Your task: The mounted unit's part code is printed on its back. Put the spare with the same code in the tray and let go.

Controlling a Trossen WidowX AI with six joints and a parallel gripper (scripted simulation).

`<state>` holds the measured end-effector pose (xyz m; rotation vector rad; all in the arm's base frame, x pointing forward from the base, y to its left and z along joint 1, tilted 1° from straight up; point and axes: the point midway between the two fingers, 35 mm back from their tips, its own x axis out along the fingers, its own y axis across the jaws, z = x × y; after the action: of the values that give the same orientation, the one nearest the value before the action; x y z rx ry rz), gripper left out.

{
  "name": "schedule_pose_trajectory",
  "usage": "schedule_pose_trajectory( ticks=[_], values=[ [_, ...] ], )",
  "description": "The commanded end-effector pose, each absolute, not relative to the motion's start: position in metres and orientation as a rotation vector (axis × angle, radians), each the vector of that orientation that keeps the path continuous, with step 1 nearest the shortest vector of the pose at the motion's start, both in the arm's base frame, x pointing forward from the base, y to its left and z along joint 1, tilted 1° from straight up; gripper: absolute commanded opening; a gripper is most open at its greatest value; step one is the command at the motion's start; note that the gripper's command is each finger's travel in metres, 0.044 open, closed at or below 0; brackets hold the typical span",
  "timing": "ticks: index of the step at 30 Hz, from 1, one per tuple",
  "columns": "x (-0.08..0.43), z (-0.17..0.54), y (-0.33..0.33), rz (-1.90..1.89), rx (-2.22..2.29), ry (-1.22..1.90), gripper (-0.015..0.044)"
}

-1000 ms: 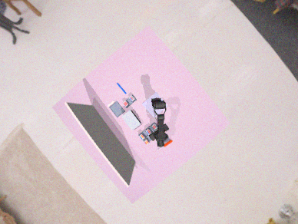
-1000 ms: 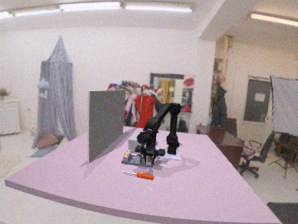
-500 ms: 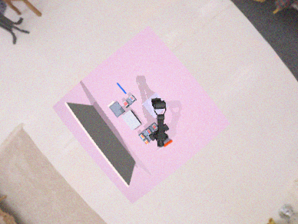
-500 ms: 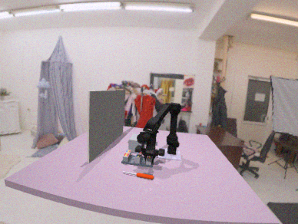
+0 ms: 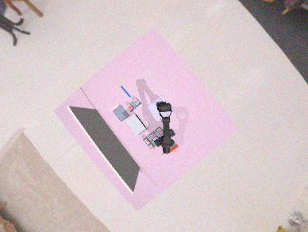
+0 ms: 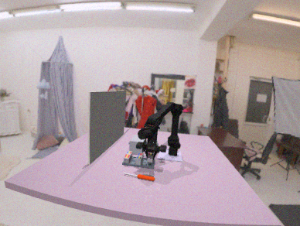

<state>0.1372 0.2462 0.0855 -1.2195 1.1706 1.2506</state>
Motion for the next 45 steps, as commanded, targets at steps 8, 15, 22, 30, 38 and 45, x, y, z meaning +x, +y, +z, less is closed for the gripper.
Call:
schedule_pose_trajectory(
  ticks=[8,15,22,30,38,45],
  values=[
    [0.136,0.13,0.243,1.249,-1.213,1.165,0.0],
    [0.138,0.144,0.242,1.248,-1.213,1.162,0.0],
    [0.139,0.177,0.236,1.248,-1.214,1.164,0.0],
    [0.138,0.203,0.229,1.248,-1.214,1.166,0.0],
    [0.159,0.205,0.222,1.238,-1.176,1.167,0.0],
    [0.184,0.208,0.212,1.223,-1.135,1.164,0.0]
  ],
)
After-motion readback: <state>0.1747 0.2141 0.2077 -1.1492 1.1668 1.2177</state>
